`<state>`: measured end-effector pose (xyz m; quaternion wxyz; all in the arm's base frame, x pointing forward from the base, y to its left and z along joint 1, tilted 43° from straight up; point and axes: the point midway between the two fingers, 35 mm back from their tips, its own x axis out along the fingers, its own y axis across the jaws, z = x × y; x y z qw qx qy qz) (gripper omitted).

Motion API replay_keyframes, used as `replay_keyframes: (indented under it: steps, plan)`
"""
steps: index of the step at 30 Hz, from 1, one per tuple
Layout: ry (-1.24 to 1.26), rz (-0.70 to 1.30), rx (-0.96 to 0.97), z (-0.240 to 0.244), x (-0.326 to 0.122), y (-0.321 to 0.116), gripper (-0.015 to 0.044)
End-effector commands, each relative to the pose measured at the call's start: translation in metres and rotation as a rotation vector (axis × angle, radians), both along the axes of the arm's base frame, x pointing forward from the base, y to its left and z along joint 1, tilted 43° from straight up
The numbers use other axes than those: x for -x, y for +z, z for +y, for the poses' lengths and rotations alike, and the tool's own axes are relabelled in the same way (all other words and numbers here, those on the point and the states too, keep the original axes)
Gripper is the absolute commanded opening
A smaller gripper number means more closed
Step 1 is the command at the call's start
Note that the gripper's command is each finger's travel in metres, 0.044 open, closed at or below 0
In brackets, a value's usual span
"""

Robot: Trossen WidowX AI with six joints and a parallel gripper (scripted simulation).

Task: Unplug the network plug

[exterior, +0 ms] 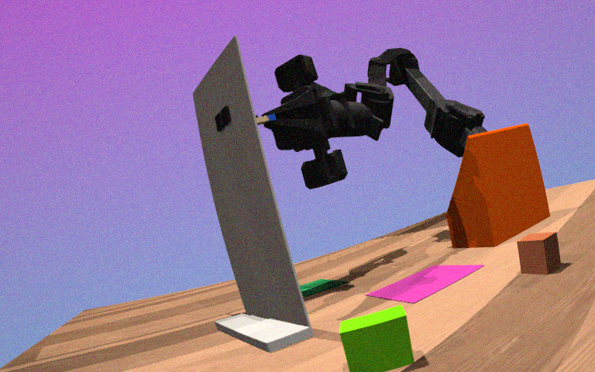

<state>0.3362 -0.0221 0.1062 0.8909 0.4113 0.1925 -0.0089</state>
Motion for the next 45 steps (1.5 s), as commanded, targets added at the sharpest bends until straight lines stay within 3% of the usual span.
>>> replay_keyframes:
  steps: [1,45]
  plan:
    - [0.005,-0.004,0.004,0.001,0.003,0.002,0.0000]
    - [0.005,-0.003,0.004,0.002,0.019,0.004,0.0000]
